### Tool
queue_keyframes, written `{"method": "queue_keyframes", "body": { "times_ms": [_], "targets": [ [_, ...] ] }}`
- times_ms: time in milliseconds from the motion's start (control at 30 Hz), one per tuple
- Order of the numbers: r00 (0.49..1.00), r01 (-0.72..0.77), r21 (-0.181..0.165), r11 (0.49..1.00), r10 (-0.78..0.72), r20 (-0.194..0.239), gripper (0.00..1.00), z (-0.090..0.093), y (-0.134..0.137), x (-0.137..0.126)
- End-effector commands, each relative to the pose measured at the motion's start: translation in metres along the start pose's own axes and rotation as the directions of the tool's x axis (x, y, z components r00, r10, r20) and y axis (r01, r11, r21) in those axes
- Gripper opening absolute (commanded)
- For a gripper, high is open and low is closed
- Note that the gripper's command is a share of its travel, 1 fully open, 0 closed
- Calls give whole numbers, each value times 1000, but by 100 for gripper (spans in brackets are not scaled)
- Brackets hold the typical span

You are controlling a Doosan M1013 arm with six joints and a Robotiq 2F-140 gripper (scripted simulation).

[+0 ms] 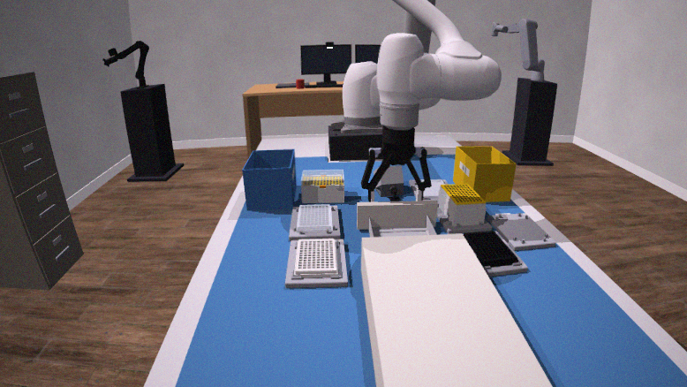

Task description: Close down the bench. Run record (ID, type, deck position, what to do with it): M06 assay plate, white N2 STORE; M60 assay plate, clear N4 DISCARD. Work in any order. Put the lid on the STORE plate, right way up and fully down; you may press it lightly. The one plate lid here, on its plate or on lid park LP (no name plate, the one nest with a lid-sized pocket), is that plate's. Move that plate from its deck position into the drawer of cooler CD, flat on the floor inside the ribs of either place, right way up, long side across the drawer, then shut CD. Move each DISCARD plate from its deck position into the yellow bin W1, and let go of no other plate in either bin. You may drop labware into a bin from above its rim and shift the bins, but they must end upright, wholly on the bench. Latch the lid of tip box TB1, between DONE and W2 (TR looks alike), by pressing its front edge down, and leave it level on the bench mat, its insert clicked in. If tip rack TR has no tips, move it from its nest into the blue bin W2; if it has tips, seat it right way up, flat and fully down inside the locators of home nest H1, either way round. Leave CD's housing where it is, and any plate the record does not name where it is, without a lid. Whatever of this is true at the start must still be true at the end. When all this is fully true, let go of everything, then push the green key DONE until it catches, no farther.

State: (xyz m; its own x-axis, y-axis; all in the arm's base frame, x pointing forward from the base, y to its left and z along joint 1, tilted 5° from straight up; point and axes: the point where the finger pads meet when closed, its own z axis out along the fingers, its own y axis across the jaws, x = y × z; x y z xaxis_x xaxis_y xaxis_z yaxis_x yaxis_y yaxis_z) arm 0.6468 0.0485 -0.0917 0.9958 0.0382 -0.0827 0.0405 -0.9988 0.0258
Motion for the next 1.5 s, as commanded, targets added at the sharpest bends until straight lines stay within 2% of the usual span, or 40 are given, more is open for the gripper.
{"method": "queue_keyframes", "body": {
  "times_ms": [0, 167, 200, 767, 1467],
  "targets": [
    [1000, 0, 0, 1000, 0, 0, 0, 0, 0, 0],
    [1000, 0, 0, 1000, 0, 0, 0, 0, 0, 0],
    [1000, 0, 0, 1000, 0, 0, 87, 0, 0, 0],
    [1000, 0, 0, 1000, 0, 0, 87, 0, 0, 0],
    [1000, 0, 0, 1000, 0, 0, 87, -25, 0, 0]
  ]
}}
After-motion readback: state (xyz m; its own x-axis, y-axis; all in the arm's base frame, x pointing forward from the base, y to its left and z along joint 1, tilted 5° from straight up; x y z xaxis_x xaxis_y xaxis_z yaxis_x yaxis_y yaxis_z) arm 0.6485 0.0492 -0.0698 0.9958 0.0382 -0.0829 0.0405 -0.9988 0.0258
